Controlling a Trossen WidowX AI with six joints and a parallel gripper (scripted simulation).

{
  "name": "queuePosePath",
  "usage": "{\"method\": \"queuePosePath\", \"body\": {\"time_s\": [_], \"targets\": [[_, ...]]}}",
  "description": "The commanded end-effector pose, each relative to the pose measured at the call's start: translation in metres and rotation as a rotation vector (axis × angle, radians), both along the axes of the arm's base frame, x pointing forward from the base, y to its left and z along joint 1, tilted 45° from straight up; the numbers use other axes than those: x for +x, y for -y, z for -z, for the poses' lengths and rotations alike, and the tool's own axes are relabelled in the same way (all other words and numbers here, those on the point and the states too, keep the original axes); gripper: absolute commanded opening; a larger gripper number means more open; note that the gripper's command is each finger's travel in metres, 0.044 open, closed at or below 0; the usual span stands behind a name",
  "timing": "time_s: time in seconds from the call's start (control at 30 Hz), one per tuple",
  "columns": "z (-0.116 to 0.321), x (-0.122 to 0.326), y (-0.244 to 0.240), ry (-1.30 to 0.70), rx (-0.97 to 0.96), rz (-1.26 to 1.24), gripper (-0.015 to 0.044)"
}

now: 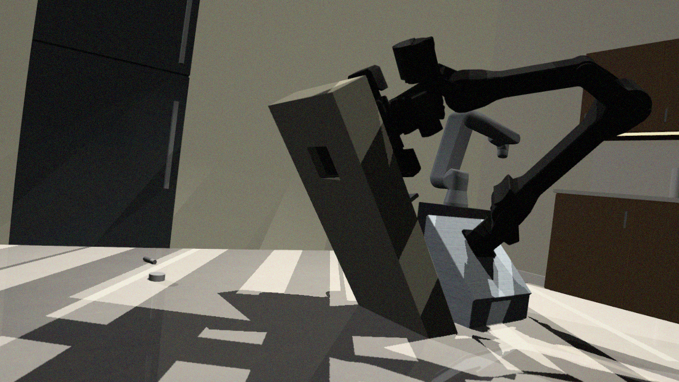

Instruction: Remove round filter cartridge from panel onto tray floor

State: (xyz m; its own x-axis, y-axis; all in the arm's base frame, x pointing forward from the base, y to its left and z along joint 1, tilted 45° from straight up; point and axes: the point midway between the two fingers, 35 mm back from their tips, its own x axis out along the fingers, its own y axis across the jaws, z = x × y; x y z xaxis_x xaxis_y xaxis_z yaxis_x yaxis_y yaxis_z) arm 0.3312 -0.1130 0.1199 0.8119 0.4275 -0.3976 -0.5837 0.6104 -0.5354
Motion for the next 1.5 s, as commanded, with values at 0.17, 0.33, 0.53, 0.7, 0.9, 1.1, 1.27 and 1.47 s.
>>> {"method": "queuePosePath", "body": {"time_s": [0.17,0.33,0.53,0.7,0.9,1.1,1.27,1.47], "targets": [[-0.011,-0.034,0.023,-0.029,0.011,0.029,0.0],[-0.022,-0.052,0.029,-0.031,0.036,0.041,0.0],[-0.026,-0.058,0.031,-0.03,0.044,0.046,0.0],[-0.026,-0.058,0.031,-0.03,0.044,0.046,0.0],[-0.016,-0.064,0.022,-0.03,0.044,0.046,0.0],[-0.003,-0.074,0.01,-0.03,0.044,0.046,0.0],[0.008,-0.082,-0.001,-0.03,0.045,0.046,0.0],[0.021,-0.092,-0.014,-0.03,0.045,0.046,0.0]]}}
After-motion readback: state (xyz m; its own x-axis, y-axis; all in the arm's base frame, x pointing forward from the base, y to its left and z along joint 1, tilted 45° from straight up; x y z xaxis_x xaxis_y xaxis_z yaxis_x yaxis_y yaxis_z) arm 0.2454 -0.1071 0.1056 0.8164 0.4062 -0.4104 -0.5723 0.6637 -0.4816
